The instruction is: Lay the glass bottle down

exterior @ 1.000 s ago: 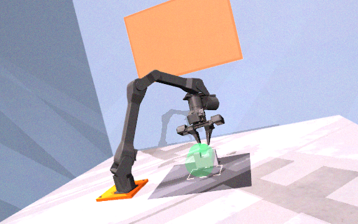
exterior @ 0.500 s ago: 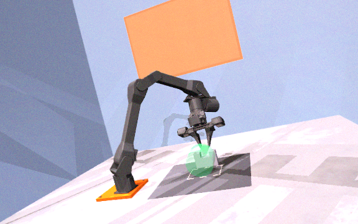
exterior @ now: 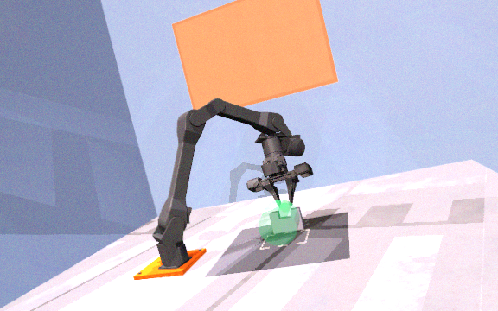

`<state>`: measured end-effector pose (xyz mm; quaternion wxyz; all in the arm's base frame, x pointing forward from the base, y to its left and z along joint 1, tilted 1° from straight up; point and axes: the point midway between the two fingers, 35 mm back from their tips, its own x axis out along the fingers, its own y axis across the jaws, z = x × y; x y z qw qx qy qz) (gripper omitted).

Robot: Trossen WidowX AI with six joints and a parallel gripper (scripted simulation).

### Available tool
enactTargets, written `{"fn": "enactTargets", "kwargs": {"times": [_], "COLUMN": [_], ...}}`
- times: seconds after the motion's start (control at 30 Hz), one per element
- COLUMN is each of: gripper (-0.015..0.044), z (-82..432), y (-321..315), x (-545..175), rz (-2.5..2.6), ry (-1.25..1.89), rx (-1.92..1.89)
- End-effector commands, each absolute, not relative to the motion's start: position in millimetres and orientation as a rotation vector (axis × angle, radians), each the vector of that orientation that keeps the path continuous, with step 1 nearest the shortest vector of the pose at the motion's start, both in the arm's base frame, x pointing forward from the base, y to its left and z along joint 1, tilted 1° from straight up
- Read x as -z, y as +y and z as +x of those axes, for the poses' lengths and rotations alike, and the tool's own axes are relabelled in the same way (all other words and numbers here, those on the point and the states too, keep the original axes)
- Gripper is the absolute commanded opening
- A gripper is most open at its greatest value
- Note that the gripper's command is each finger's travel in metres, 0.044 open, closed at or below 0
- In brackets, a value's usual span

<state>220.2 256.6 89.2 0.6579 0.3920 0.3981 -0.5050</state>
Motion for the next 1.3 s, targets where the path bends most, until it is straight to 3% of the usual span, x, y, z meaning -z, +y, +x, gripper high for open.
{"fn": "enactTargets", "kwargs": {"times": [0.0,1.27], "gripper": [0.0113,0.0113], "z": [220.1,219.7], "y": [254.6,253.7], "x": [-87.4,-81.2], "rz": [0.886,0.919], "ry": [0.901,0.914], "rx": [1.146,1.122]}}
